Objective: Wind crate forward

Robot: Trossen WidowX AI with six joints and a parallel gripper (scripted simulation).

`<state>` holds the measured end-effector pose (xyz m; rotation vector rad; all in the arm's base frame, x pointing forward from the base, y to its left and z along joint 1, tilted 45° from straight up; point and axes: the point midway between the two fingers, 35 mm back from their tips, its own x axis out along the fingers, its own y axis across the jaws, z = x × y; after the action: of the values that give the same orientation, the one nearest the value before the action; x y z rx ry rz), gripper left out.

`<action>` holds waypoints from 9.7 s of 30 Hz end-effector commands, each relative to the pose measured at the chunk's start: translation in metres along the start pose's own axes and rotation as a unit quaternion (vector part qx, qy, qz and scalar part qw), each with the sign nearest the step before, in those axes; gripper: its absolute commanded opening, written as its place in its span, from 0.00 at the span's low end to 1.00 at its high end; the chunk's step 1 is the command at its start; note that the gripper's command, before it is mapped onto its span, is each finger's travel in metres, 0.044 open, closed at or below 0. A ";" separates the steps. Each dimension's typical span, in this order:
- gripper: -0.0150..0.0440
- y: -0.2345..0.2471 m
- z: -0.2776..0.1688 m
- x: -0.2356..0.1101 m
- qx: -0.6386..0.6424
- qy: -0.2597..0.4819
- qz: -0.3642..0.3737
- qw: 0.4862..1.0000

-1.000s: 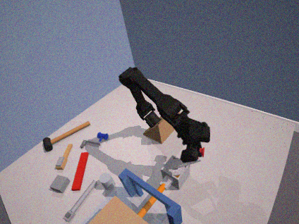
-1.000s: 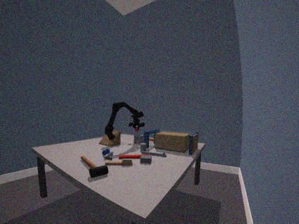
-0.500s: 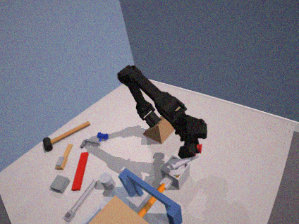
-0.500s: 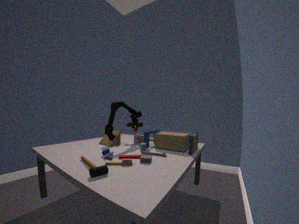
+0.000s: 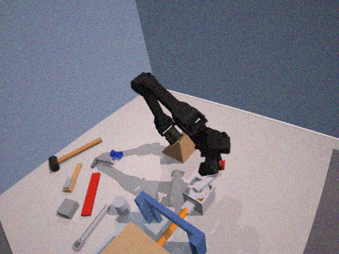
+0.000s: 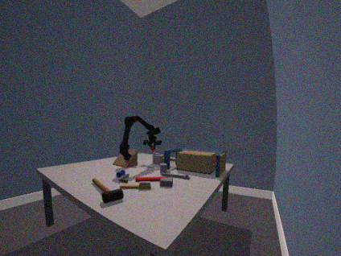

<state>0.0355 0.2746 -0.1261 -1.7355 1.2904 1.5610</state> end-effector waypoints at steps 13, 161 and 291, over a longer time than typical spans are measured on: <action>0.25 0.013 -0.026 -0.007 0.004 0.017 0.004 1.000; 0.25 -0.091 -0.147 -0.067 0.006 0.022 0.002 1.000; 0.25 -0.183 -0.049 -0.018 0.006 0.019 -0.002 1.000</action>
<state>0.2282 0.3126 -0.1290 -1.7805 1.3227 1.4968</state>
